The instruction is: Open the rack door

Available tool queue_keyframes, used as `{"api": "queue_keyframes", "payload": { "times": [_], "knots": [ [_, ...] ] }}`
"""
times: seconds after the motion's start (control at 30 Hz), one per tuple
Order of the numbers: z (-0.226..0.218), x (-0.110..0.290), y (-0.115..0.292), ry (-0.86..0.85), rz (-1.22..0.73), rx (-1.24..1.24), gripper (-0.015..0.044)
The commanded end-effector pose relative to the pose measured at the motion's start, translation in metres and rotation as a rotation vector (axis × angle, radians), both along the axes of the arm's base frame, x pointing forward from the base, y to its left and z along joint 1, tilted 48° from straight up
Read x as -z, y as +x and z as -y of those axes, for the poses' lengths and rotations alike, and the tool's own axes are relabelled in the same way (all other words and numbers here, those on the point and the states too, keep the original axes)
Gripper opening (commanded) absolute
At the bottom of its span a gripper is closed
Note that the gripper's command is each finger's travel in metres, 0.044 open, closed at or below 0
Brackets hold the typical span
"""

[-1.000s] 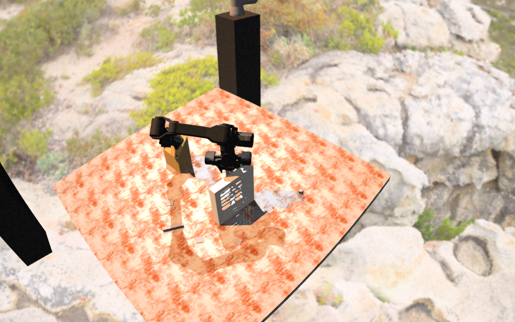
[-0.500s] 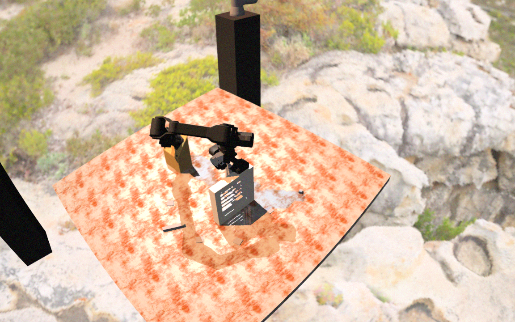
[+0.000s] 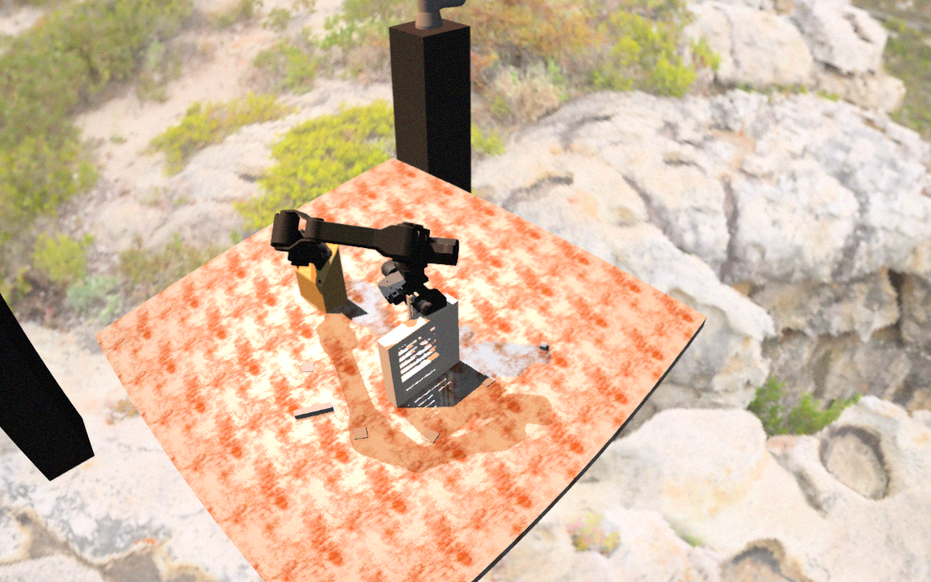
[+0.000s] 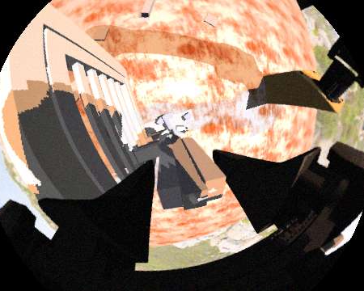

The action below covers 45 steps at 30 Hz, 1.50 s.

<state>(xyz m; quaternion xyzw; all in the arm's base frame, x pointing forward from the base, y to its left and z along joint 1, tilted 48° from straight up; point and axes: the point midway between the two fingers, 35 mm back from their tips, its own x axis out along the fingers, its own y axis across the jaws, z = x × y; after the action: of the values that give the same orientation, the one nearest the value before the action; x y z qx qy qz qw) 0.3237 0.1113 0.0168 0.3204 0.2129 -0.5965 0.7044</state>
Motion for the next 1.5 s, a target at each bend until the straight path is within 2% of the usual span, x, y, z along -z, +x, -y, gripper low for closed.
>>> {"api": "queue_keyframes", "payload": {
  "times": [0.0, 1.17, 1.47],
  "knots": [
    [0.0013, -0.0007, 0.002, -0.001, 0.013, 0.007, 0.0264],
    [0.0013, -0.0007, 0.002, -0.001, 0.013, 0.007, 0.0031],
    [0.003, -0.0016, -0.0012, -0.021, -0.057, -0.06, 0.0026]
  ]
}}
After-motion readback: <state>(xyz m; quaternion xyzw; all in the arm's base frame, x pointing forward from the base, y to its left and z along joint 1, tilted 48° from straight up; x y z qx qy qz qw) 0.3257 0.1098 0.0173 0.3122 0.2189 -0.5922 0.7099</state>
